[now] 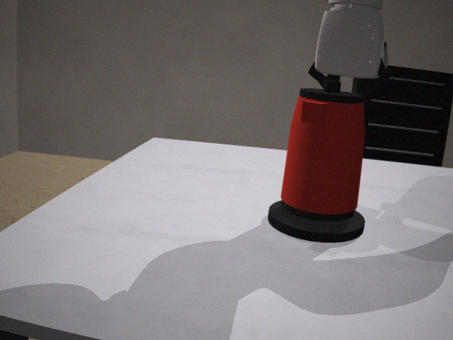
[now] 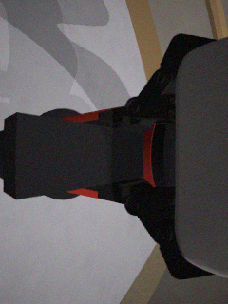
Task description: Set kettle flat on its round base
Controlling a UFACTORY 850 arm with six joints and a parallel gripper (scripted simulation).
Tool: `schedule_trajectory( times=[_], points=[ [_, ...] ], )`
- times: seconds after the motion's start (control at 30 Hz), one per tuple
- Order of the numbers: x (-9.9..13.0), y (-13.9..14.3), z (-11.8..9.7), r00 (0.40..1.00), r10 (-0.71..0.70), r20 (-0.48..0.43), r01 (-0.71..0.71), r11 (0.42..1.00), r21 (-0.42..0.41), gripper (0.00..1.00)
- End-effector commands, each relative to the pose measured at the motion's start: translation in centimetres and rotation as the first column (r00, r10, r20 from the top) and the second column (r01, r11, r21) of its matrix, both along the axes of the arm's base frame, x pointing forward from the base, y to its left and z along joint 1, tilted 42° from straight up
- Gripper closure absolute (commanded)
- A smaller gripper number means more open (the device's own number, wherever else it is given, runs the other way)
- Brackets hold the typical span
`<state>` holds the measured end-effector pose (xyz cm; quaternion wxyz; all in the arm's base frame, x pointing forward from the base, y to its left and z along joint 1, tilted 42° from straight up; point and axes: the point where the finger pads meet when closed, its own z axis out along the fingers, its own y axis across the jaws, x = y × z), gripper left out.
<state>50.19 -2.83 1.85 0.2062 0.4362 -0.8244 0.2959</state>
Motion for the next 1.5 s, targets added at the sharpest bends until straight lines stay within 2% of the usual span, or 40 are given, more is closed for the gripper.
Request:
schedule_trajectory(
  times=[0.0, 1.47],
  points=[
    [0.08, 0.06, 0.05, 1.000, 0.001, 0.002, -0.001, 1.000, 0.001, 1.00],
    [0.03, -0.34, -0.39, 1.000, 0.001, 0.002, -0.001, 1.000, 0.001, 1.00]
  ],
)
